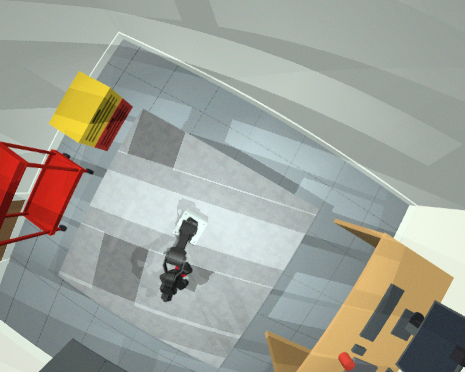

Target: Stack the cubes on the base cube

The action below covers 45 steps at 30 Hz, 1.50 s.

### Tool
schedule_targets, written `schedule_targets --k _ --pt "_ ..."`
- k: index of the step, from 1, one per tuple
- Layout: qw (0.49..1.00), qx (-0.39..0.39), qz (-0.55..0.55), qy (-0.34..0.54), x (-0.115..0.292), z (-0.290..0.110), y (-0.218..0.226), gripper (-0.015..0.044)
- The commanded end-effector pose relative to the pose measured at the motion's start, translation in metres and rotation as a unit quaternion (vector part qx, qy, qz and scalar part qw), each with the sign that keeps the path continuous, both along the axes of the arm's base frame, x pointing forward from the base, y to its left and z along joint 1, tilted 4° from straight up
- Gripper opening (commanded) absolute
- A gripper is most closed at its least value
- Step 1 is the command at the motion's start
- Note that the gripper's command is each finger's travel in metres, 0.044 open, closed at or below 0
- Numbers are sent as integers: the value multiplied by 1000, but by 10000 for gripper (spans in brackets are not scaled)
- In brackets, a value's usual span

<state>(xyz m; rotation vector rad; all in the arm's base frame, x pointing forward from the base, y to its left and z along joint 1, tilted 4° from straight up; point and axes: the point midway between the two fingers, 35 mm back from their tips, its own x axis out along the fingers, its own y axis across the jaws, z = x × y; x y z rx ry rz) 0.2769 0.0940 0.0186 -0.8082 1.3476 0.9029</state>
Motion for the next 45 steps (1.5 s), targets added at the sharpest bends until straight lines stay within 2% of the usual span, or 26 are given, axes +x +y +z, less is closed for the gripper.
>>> schedule_targets --k 1,23,27,45 --pt "1000 2 -2 -1 0 -4 1 105" --pt "1000 2 -3 -1 0 -6 1 105" --pt "1000 2 -3 -1 0 -6 1 205" --pt "1000 0 -1 0 0 15 -1 205"
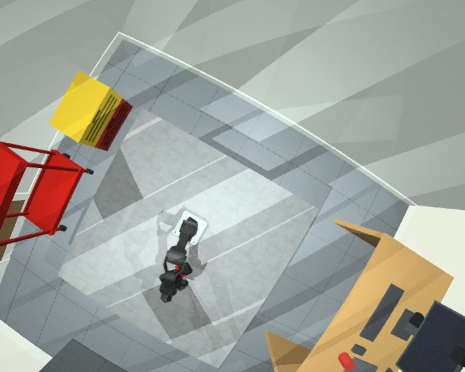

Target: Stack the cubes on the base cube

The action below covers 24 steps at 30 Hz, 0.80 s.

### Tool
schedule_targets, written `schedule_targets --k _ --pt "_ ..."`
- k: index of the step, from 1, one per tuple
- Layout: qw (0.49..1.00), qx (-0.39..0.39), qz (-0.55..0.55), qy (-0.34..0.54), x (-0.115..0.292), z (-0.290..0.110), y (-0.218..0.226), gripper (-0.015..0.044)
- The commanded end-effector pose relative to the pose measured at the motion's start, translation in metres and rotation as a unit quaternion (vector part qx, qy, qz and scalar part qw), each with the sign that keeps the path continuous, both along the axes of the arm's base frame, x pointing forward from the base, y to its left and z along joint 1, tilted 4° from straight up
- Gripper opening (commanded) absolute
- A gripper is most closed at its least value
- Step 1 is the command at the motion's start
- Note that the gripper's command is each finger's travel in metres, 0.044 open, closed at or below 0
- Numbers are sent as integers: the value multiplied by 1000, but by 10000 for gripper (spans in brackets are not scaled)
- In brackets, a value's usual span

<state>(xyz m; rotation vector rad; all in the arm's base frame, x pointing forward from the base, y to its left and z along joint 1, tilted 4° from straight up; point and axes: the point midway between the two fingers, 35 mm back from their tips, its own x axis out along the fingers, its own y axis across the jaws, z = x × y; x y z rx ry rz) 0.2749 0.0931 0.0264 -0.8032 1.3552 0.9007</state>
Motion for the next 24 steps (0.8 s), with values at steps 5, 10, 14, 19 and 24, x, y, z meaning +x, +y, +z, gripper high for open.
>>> schedule_targets --k 5,10,14,19,24 --pt "1000 1 1 -3 2 13 -1 205" --pt "1000 1 1 -3 2 20 -1 205" --pt "1000 1 1 -3 2 25 -1 205" --pt "1000 1 1 -3 2 31 -2 205" --pt "1000 1 1 -3 2 37 -2 205"
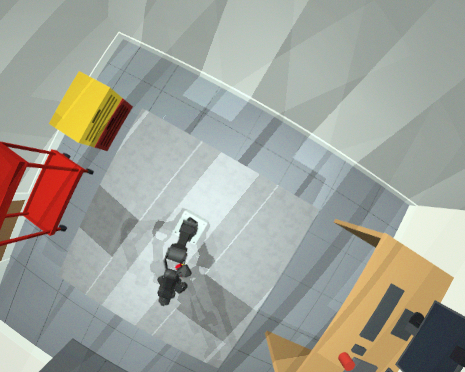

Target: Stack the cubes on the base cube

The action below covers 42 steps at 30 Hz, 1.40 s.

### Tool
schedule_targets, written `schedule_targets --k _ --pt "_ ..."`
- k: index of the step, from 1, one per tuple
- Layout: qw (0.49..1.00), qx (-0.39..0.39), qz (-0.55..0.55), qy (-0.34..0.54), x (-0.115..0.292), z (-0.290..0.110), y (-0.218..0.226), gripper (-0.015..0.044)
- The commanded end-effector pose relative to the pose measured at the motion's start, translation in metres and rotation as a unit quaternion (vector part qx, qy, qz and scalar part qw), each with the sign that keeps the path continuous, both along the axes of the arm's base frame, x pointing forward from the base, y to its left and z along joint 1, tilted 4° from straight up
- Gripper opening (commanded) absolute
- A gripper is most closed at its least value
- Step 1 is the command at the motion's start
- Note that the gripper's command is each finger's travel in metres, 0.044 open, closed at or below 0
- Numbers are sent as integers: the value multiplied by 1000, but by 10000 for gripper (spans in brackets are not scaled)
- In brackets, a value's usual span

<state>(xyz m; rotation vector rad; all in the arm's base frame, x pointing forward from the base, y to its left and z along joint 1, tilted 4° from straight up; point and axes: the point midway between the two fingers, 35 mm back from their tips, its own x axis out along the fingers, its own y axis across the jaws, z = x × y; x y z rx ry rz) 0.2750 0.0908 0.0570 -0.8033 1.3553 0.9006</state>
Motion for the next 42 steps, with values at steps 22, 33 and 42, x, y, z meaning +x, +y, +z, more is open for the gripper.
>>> schedule_targets --k 22,33,42 --pt "1000 0 0 -1 -1 20 1 389" --pt "1000 7 0 2 -50 33 126 400" --pt "1000 7 0 2 -51 33 128 400"
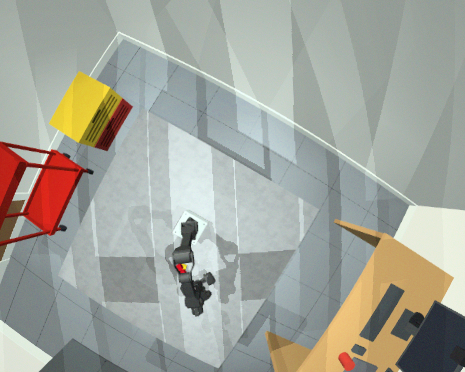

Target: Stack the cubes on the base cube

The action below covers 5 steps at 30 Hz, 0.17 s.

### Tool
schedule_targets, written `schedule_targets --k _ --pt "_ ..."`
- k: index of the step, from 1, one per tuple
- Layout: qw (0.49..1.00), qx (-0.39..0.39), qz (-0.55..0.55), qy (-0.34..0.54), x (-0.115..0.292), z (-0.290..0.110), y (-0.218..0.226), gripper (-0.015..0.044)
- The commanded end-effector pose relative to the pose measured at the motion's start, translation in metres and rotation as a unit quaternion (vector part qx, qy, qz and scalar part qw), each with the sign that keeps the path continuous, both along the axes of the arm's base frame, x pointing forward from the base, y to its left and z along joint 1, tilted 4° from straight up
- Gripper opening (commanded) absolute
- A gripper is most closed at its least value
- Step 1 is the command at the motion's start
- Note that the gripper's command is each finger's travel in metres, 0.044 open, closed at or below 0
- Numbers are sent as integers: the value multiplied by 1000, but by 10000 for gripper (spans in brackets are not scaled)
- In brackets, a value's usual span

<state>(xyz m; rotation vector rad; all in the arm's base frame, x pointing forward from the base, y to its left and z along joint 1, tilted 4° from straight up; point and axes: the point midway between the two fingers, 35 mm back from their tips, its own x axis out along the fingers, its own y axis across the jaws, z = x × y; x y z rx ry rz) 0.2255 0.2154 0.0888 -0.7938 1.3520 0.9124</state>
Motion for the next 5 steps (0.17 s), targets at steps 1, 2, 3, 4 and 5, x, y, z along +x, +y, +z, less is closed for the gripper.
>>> schedule_targets --k 1,2,3,4,5 --pt "1000 1 -2 -1 -2 2 3 400" --pt "1000 1 -2 -1 -2 2 3 400" --pt "1000 1 -2 -1 -2 2 3 400" --pt "1000 1 -2 -1 -2 2 3 400" --pt "1000 1 -2 -1 -2 2 3 400"
